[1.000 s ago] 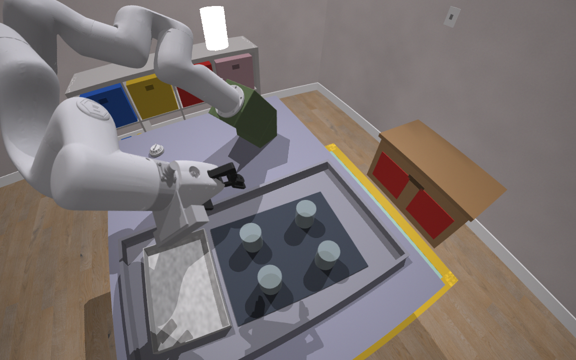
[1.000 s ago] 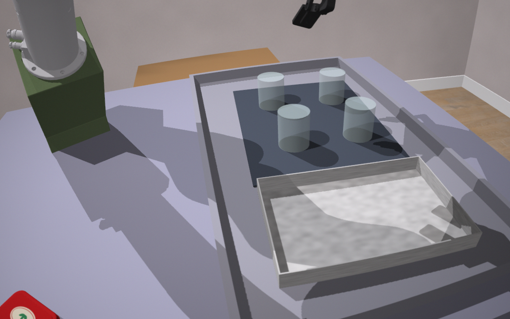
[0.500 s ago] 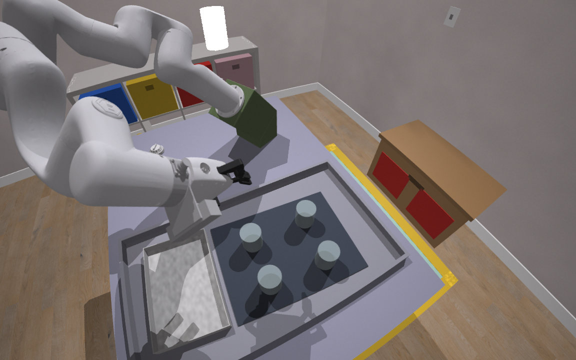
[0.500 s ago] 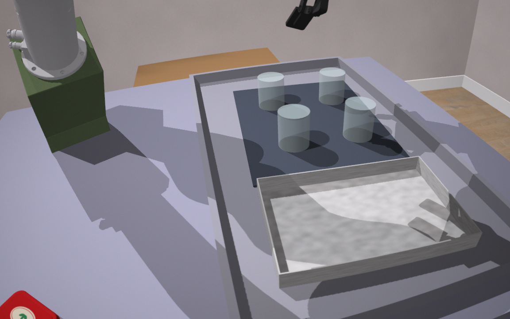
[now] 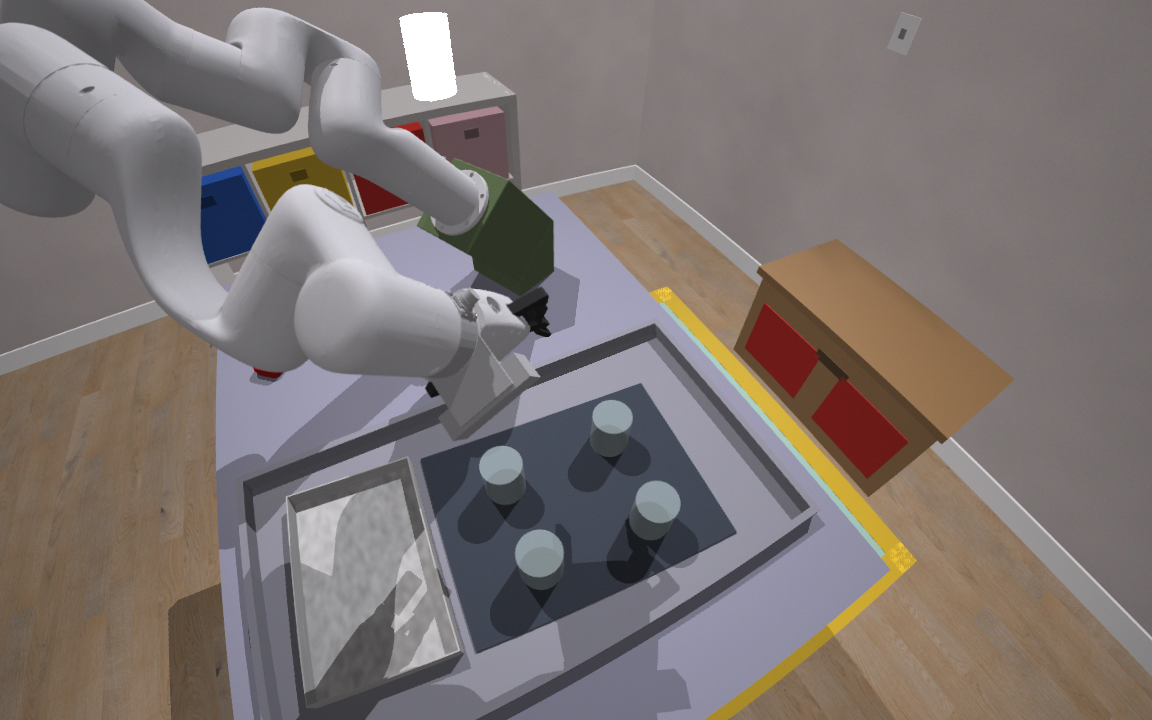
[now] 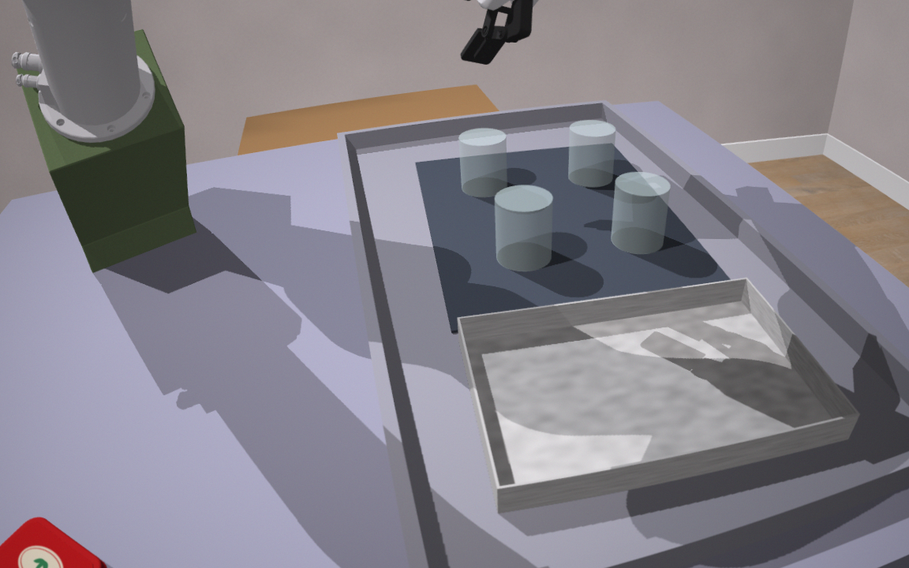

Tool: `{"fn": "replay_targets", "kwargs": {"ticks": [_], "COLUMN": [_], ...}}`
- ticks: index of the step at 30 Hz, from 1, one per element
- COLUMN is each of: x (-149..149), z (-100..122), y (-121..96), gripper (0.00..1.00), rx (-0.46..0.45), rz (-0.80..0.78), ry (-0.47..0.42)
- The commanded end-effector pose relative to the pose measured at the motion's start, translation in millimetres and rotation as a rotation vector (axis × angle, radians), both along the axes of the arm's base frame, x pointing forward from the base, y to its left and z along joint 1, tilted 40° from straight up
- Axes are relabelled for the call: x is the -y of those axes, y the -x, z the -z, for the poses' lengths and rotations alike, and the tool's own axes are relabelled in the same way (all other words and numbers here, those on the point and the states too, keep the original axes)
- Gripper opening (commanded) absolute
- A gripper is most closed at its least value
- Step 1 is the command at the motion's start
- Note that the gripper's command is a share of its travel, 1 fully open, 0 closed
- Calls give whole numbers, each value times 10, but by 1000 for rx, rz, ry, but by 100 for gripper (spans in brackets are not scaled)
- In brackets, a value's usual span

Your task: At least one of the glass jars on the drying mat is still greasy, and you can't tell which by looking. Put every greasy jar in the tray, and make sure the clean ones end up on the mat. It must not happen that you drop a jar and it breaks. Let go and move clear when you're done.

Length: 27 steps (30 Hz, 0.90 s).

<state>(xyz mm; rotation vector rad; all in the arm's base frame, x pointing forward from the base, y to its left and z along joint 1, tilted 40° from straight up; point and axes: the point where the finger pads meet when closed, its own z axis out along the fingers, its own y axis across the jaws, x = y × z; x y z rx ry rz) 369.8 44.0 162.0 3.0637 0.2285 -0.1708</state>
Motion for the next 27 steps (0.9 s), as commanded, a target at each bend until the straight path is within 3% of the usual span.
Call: {"fn": "replay_targets", "kwargs": {"ticks": [1, 7, 17, 27], "x": [-142, -316, -254, -348], "z": [239, 575, 294, 334], "y": [25, 123, -152, -337], "gripper": [100, 100, 100, 100], "rx": [-25, -66, 72, 149], "rz": [-39, -96, -46, -46], "ry": [14, 37, 130, 217]}}
